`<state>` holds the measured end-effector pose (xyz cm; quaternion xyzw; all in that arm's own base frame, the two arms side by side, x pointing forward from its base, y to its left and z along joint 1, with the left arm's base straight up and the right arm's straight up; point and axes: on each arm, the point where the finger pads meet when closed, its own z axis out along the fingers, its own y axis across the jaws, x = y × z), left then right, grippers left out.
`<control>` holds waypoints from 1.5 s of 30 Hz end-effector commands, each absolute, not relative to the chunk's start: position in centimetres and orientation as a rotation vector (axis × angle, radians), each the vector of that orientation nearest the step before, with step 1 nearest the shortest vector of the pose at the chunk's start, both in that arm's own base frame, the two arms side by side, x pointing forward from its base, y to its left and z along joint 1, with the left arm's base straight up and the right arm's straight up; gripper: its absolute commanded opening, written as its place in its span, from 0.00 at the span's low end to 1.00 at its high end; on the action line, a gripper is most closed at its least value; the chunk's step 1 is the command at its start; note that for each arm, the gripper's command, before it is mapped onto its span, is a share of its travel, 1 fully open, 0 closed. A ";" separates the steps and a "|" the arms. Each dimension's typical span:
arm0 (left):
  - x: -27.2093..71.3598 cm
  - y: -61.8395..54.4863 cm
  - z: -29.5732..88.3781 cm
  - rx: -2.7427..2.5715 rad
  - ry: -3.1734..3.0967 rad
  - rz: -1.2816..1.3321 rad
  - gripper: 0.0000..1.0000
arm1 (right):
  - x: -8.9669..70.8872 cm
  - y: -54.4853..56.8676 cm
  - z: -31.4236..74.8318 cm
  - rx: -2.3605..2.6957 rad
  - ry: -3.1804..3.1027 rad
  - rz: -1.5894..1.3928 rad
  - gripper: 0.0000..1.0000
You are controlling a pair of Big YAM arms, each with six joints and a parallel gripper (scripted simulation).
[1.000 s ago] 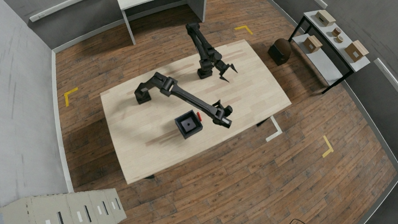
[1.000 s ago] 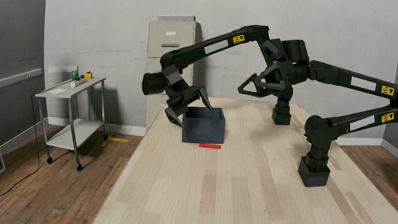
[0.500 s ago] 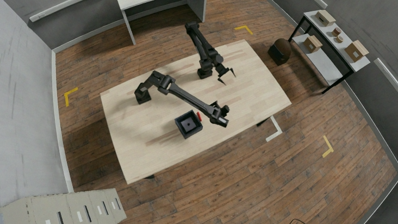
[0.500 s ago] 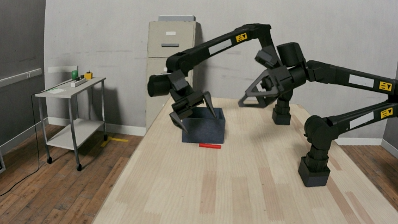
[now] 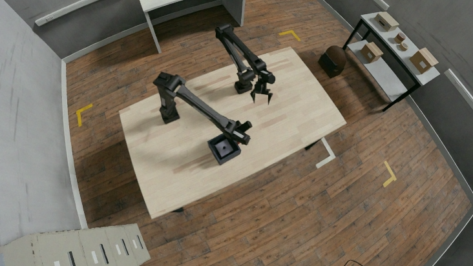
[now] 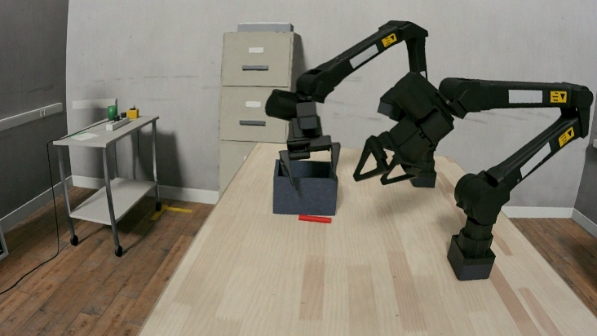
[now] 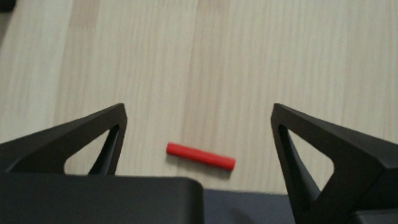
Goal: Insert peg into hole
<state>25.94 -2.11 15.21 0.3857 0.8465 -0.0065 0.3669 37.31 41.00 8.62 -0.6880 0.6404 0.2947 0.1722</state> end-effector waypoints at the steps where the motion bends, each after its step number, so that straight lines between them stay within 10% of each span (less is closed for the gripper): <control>1: 26.6 -2.2 18.4 1.161 2.077 -0.090 1.00 | 37.7 39.4 9.6 -1.871 1.817 0.748 1.00; 16: 26.6 -4.4 26.2 1.046 1.655 -0.663 1.00 | 37.7 36.8 8.8 -1.842 1.820 0.582 1.00; 45: 26.1 -4.9 26.0 1.006 1.648 -0.714 1.00 | 37.1 37.1 8.2 -1.860 1.828 0.594 1.00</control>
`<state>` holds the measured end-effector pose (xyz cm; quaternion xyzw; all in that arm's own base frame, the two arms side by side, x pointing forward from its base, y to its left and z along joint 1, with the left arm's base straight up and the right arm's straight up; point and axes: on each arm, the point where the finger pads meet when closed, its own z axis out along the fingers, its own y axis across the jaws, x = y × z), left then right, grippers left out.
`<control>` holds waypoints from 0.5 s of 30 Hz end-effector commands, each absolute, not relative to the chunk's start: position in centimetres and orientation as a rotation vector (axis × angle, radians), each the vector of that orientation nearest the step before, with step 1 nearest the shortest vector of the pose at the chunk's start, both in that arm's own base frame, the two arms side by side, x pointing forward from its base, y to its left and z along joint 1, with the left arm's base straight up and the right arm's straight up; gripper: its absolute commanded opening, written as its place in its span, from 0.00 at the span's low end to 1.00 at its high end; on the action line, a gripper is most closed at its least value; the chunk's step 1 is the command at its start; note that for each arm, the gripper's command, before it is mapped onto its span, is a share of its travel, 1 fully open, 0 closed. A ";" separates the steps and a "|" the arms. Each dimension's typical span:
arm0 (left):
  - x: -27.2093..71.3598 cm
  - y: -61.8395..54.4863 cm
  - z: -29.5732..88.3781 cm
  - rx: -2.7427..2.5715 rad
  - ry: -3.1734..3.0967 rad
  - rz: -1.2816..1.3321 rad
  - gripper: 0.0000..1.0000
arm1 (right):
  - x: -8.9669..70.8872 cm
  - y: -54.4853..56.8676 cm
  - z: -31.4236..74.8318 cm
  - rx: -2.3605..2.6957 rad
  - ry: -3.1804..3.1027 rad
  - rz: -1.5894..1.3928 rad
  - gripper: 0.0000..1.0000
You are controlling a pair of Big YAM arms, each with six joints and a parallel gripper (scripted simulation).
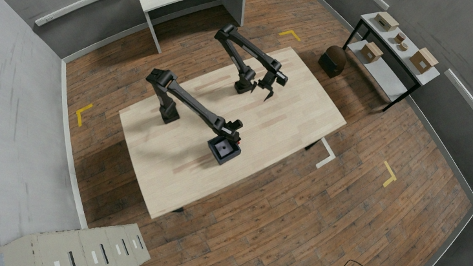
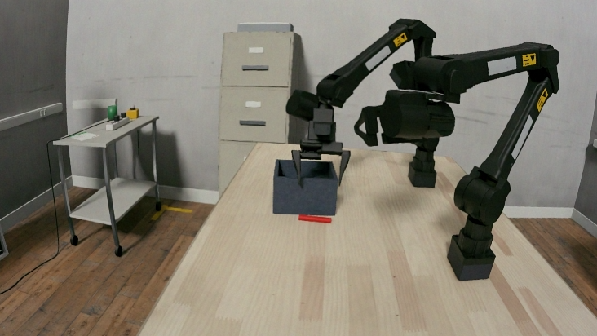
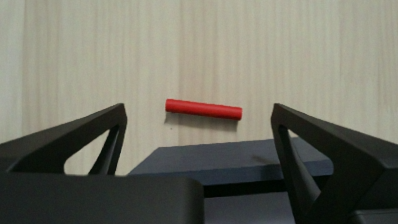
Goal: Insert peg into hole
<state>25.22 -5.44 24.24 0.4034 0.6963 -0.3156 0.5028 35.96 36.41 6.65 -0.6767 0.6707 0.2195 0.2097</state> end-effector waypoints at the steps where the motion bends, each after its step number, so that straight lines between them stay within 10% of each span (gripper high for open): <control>1: 26.1 -4.9 26.0 1.006 1.648 -0.714 1.00 | 37.1 37.1 8.2 -1.860 1.828 0.594 1.00; 15: 26.1 -4.9 26.0 1.006 1.648 -0.714 1.00 | 37.9 37.7 9.1 -1.833 1.825 0.591 0.89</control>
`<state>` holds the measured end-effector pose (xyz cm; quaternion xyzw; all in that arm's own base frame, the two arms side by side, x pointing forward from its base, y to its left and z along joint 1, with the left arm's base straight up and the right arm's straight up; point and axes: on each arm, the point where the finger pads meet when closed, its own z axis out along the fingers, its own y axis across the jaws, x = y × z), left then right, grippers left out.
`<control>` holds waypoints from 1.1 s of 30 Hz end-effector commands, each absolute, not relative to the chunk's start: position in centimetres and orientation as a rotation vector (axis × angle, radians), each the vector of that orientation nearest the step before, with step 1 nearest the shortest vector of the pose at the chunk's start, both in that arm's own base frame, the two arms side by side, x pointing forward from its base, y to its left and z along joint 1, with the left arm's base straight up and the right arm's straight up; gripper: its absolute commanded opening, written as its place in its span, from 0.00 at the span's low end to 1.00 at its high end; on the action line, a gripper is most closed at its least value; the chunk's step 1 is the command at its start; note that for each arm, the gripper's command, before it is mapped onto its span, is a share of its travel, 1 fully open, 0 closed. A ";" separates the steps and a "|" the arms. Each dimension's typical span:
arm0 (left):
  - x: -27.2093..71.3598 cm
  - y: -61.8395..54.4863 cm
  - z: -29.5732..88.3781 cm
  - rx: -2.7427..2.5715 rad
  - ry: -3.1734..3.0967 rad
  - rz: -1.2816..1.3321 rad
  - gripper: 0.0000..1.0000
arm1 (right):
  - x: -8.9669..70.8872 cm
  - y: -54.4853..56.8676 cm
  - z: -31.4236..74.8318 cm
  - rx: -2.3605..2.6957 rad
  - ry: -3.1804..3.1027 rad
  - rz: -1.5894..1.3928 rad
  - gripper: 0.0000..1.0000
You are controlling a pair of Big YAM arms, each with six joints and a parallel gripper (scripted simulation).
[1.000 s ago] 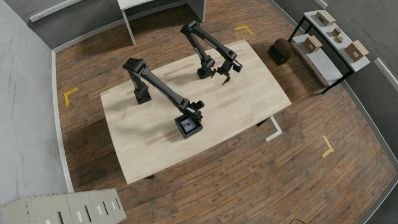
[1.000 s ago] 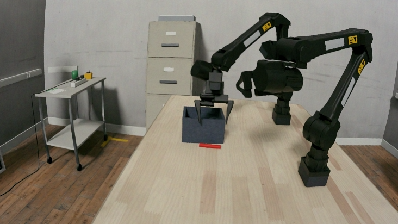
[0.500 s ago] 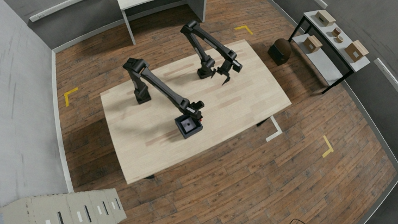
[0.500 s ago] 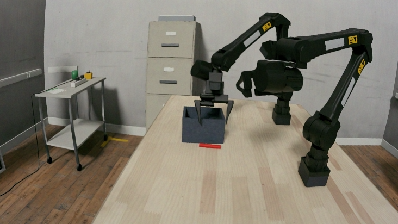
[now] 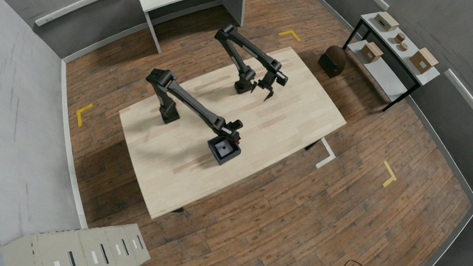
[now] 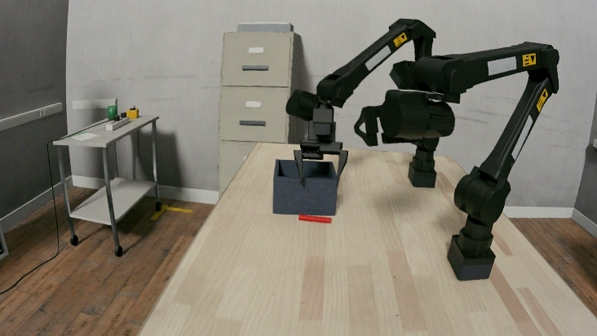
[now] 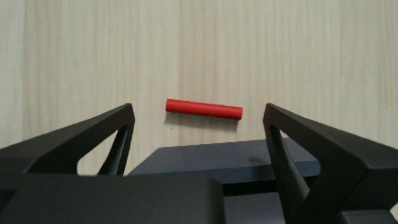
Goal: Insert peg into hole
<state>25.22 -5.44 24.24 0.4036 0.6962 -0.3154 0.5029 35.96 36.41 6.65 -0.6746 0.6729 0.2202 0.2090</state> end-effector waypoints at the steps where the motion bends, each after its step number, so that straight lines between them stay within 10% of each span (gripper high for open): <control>1: 26.1 -4.9 26.0 1.006 1.648 -0.714 1.00 | 37.5 38.3 8.6 -1.836 1.848 0.607 0.77; 6: 26.1 -4.9 26.0 1.006 1.648 -0.714 1.00 | 37.3 39.9 8.1 -1.715 2.088 0.667 0.25; 33: 26.1 -4.9 26.0 1.006 1.648 -0.714 1.00 | 39.9 41.6 4.9 -0.346 3.303 -0.058 0.25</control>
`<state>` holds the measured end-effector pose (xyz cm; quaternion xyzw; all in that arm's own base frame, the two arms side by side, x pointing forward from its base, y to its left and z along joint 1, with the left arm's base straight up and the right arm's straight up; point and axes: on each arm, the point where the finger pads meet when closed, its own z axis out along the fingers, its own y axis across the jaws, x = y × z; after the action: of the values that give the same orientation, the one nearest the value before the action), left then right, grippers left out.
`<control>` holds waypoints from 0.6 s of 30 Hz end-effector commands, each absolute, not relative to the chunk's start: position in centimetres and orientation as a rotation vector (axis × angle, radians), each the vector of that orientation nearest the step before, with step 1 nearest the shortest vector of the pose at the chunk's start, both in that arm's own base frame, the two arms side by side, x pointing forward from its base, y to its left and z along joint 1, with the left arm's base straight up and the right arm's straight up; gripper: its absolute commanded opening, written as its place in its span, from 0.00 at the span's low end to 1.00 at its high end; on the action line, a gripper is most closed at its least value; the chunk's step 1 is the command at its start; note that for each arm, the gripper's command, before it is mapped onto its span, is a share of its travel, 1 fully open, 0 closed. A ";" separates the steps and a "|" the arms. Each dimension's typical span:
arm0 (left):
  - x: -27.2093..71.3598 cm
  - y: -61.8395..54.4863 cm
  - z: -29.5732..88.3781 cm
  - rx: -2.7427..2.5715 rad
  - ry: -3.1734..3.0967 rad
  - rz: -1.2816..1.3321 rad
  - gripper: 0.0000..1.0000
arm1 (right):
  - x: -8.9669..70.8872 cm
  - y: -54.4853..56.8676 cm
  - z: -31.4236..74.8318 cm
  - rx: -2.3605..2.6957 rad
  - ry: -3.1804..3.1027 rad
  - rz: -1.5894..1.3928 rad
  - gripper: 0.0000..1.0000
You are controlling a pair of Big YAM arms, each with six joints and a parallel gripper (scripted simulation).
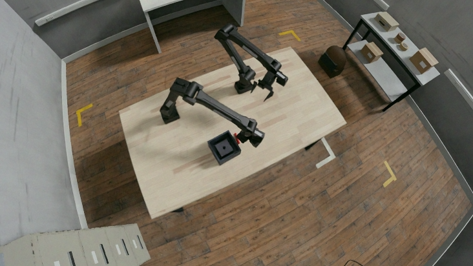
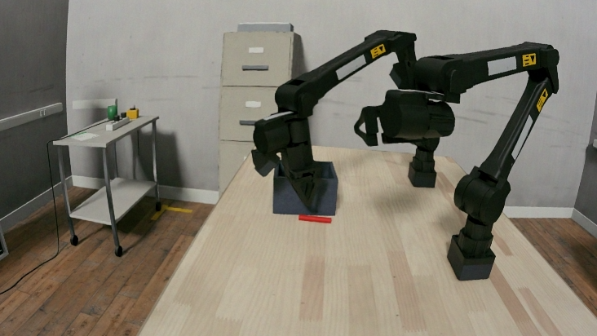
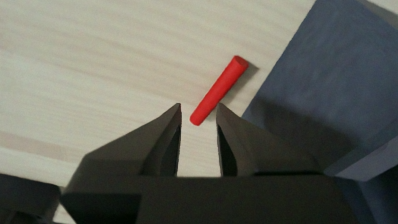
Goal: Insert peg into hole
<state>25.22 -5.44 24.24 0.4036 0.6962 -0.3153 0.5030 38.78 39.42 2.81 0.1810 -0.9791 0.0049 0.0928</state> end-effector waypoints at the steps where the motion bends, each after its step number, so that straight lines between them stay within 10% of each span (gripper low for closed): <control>1: 26.1 -4.9 26.0 1.006 1.648 -0.714 1.00 | 39.9 41.6 4.9 0.308 -2.945 0.051 0.25; 18: 26.1 -4.9 26.0 1.006 1.648 -0.714 1.00 | 40.6 41.1 5.1 -0.210 -2.907 0.577 0.25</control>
<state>25.22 -5.44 24.24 0.4037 0.6962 -0.3153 0.5030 39.54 39.31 2.93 -0.0516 -0.9721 0.2034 0.1047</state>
